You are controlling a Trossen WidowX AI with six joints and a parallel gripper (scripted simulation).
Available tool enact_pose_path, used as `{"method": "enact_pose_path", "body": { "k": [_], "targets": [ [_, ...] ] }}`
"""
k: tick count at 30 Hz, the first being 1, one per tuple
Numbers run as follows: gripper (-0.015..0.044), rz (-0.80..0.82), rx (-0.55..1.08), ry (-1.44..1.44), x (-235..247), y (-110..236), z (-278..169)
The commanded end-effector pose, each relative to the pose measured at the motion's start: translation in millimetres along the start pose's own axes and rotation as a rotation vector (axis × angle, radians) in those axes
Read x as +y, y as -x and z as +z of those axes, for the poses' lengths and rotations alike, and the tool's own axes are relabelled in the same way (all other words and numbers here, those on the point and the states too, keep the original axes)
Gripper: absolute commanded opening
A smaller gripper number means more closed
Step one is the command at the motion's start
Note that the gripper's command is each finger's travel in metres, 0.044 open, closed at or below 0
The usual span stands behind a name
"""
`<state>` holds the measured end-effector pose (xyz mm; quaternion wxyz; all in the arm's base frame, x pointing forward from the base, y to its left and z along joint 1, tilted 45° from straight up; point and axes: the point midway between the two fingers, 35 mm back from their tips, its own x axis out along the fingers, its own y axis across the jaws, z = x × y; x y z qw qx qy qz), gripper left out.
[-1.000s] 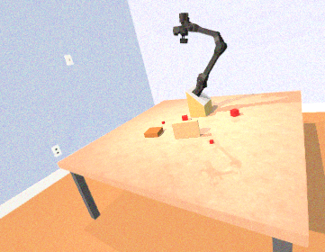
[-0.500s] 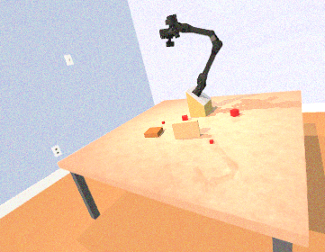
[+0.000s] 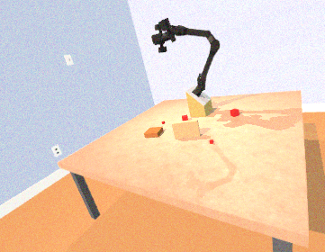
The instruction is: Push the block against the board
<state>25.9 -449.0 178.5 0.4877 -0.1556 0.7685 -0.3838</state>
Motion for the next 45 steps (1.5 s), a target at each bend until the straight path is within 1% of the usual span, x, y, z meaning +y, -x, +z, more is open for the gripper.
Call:
{"method": "enact_pose_path", "body": {
  "k": [1, 8, 13, 18, 25, 35, 45],
  "targets": [
    [0.0000, 0.039, -0.096, 0.021, 18, 10, 37],
    [0.0000, 0.106, -0.228, 0.053, 45, 31, 84],
    [0.0000, 0.193, -0.341, 0.100, 77, 54, 124],
    [0.0000, 0.296, -0.455, 0.148, 113, 83, 161],
    [0.0000, 0.468, -0.603, 0.222, 169, 132, 202],
    [0.0000, 0.703, -0.723, 0.334, 243, 202, 231],
    [0.0000, 1.026, -0.749, 0.444, 327, 283, 233]
  ]
}}
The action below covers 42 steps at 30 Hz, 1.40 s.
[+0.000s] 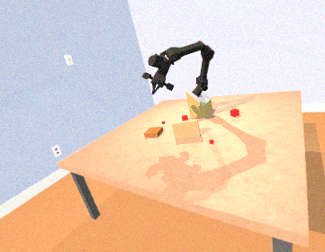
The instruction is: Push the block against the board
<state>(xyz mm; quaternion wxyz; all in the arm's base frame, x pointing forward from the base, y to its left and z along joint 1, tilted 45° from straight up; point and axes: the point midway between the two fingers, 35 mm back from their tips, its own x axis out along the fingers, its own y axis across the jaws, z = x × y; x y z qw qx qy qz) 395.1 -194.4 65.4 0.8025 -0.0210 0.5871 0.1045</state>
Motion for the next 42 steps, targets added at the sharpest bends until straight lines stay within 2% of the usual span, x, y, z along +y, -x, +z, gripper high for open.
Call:
{"method": "enact_pose_path", "body": {
  "k": [1, 19, 25, 30, 42],
  "targets": [
    [0.0000, 0.129, -0.010, -0.003, 37, -15, 19],
    [0.0000, 0.640, 0.054, -0.077, 195, -42, 71],
    [0.0000, 0.645, 0.055, -0.078, 198, -44, 72],
    [0.0000, 0.649, 0.057, -0.078, 228, -82, 71],
    [0.0000, 0.649, 0.058, -0.079, 227, -81, 67]
  ]
}}
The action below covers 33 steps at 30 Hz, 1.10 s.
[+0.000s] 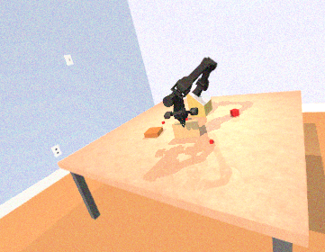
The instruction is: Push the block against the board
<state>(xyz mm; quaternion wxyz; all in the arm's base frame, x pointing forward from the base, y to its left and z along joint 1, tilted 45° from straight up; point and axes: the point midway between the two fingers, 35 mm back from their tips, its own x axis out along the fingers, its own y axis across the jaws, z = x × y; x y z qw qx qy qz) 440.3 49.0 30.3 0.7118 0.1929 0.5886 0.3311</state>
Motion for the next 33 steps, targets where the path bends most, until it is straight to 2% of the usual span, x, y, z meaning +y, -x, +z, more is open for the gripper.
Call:
{"method": "enact_pose_path", "body": {
  "k": [1, 33],
  "targets": [
    [0.0000, 0.004, 0.001, -0.004, 1, -1, -3],
    [0.0000, 0.004, 0.002, -0.005, 0, -1, -25]
  ]
}}
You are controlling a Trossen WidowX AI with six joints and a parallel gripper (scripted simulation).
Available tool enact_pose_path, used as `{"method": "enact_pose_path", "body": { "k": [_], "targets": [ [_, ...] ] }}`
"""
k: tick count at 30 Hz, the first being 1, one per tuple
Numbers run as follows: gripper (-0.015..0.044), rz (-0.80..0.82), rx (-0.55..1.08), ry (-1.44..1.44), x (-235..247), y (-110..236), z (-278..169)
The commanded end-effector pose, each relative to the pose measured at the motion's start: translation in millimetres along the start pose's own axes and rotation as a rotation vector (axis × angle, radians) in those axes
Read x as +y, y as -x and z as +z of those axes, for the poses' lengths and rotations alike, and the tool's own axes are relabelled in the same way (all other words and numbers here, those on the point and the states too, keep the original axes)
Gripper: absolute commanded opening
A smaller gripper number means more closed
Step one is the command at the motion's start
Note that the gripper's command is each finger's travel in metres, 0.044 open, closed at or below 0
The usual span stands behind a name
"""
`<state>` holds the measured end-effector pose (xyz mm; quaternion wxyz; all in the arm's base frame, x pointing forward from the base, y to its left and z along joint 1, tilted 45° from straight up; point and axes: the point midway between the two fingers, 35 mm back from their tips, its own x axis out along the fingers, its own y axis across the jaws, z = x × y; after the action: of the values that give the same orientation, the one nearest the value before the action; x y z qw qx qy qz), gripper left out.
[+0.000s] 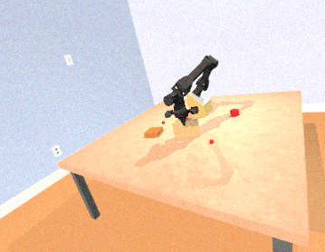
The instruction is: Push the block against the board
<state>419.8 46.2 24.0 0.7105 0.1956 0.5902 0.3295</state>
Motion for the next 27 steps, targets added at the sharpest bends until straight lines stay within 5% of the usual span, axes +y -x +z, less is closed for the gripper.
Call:
{"method": "enact_pose_path", "body": {
  "k": [1, 27],
  "targets": [
    [0.0000, 0.003, 0.001, 0.002, 1, 0, -4],
    [0.0000, 0.003, 0.001, 0.002, 1, 0, -23]
  ]
}}
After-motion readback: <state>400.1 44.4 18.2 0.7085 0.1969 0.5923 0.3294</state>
